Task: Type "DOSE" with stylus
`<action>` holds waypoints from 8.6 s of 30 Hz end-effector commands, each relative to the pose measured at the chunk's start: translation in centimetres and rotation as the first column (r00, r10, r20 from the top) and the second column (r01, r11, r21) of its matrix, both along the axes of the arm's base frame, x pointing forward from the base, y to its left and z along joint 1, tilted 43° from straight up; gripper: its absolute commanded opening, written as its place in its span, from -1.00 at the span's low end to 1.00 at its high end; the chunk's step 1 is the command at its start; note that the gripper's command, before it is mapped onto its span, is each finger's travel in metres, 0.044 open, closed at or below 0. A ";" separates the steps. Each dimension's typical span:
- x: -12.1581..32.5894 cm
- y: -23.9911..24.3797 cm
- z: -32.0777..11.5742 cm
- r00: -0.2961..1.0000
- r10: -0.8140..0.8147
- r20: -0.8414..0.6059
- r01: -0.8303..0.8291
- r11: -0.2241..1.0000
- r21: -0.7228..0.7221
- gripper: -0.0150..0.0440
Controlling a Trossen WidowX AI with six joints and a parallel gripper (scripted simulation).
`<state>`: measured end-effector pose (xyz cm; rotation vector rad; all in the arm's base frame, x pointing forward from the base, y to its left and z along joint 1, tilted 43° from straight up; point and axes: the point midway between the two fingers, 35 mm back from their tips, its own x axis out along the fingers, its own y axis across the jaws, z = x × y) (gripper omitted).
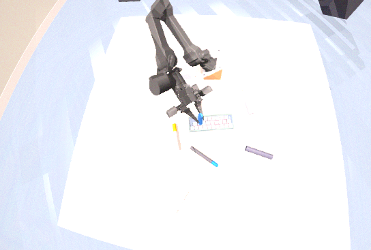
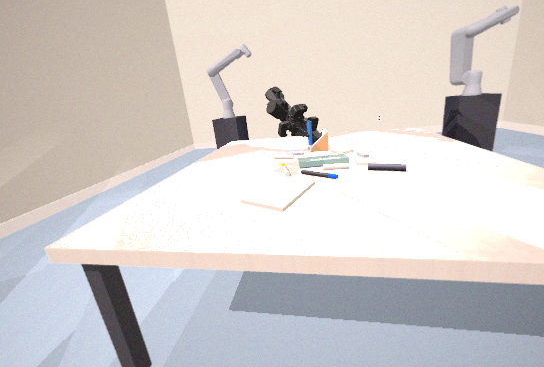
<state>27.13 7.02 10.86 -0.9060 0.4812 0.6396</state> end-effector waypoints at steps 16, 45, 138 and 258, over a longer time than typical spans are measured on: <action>0.2 -2.0 -2.3 1.000 0.002 -0.003 -0.002 1.000 -0.004 -0.49; 0.5 -1.9 -2.4 1.000 0.003 -0.004 -0.003 1.000 -0.005 -0.22; -2.0 0.8 -2.7 1.000 0.004 -0.008 -0.004 1.000 -0.002 -0.49; -2.2 0.4 -3.9 1.000 0.003 -0.009 -0.003 1.000 -0.003 -0.22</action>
